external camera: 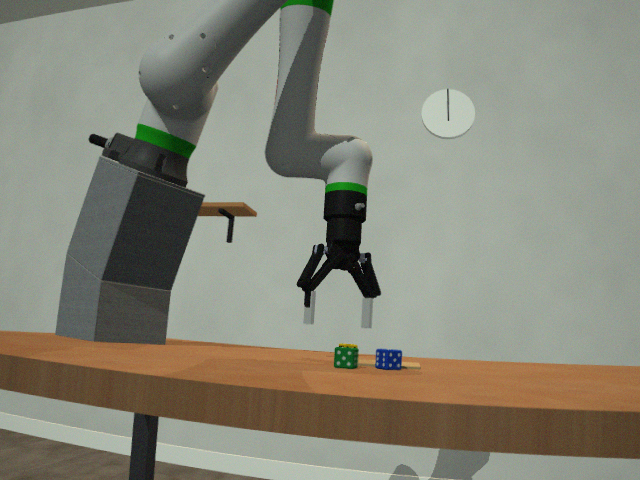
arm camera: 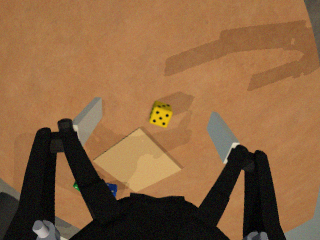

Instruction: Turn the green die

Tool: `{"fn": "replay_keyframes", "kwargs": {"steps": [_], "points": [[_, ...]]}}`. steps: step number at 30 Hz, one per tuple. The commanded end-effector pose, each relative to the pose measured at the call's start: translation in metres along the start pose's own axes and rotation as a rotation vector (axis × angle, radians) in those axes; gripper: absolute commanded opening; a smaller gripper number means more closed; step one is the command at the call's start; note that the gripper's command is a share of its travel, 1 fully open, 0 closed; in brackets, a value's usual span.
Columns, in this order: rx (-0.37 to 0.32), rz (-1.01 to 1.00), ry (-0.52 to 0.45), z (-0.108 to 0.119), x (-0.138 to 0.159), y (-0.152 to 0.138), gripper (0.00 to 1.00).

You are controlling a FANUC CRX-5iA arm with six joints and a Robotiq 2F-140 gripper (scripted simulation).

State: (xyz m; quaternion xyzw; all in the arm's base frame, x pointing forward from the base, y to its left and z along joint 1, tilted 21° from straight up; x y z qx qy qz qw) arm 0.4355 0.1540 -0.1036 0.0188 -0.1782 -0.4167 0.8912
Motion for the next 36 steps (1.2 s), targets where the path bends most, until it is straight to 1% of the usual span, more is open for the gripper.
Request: {"fn": "replay_keyframes", "kwargs": {"steps": [1, 13, 18, 23, 25, 36], "points": [[0.000, 0.000, 0.000, 0.000, 0.000, 0.000, 1.00], [0.000, 0.000, 0.000, 0.000, 0.000, 0.000, 1.00], [0.000, 0.000, 0.000, 0.006, 0.000, 0.000, 1.00], [0.000, 0.000, 0.000, 0.023, 0.000, 0.000, 1.00], [0.000, 0.000, 0.000, 0.023, 0.000, 0.000, 1.00], [0.000, 0.000, 0.000, 0.079, 0.000, 0.000, 1.00]]}}
Point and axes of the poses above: the point where the finger pads meet when closed, its own z axis back along the fingers, its own y axis across the jaws, x = y × z, the point moved 5 cm from there along z, back along the fingers, and after that the axes turned 9 degrees about -z, right-handed, at the moved point
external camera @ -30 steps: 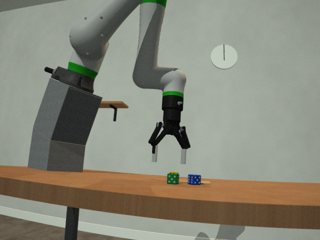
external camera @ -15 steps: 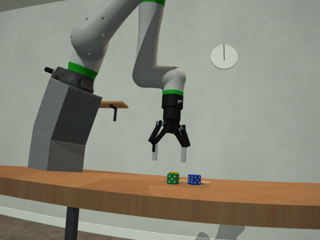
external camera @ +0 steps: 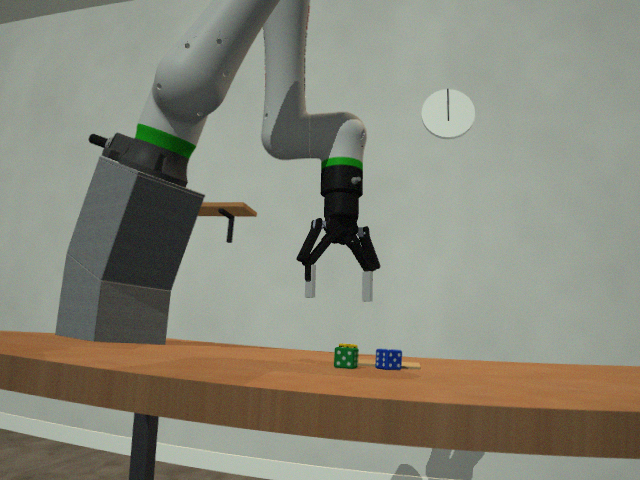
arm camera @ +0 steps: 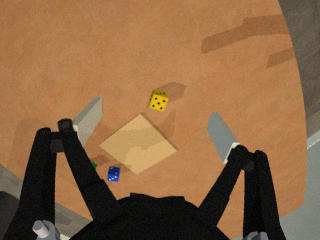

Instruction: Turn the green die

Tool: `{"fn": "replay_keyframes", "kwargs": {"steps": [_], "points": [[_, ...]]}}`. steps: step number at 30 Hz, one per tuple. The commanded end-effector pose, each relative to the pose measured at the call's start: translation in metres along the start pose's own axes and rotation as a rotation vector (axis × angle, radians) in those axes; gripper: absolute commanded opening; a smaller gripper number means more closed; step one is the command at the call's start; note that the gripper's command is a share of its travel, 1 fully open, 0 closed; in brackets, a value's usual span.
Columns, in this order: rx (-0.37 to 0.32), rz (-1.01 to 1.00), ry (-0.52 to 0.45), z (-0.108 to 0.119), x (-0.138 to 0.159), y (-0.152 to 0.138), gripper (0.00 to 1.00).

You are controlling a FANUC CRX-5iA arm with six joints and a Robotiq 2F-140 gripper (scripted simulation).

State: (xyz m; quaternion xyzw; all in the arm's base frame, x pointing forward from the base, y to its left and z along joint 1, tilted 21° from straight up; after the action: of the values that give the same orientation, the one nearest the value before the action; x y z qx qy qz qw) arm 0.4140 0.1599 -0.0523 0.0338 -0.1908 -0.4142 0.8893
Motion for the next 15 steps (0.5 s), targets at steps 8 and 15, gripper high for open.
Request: {"fn": "replay_keyframes", "kwargs": {"steps": [8, 15], "points": [[-0.038, 0.002, 0.010, 0.0293, 0.0019, 0.0038, 1.00], [-0.039, -0.007, 0.011, 0.0289, 0.0046, 0.0035, 1.00]]}}
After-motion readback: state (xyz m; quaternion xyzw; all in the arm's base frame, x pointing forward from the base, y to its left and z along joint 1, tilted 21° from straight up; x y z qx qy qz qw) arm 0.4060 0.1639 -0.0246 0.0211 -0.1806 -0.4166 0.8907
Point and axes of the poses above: the point where the finger pads meet when closed, its own z axis back along the fingers, its own y axis across the jaws, x = y × z, the point moved 5 cm from there along z, back along the fingers, and after that the axes turned 9 degrees about -z, right-handed, at the moved point
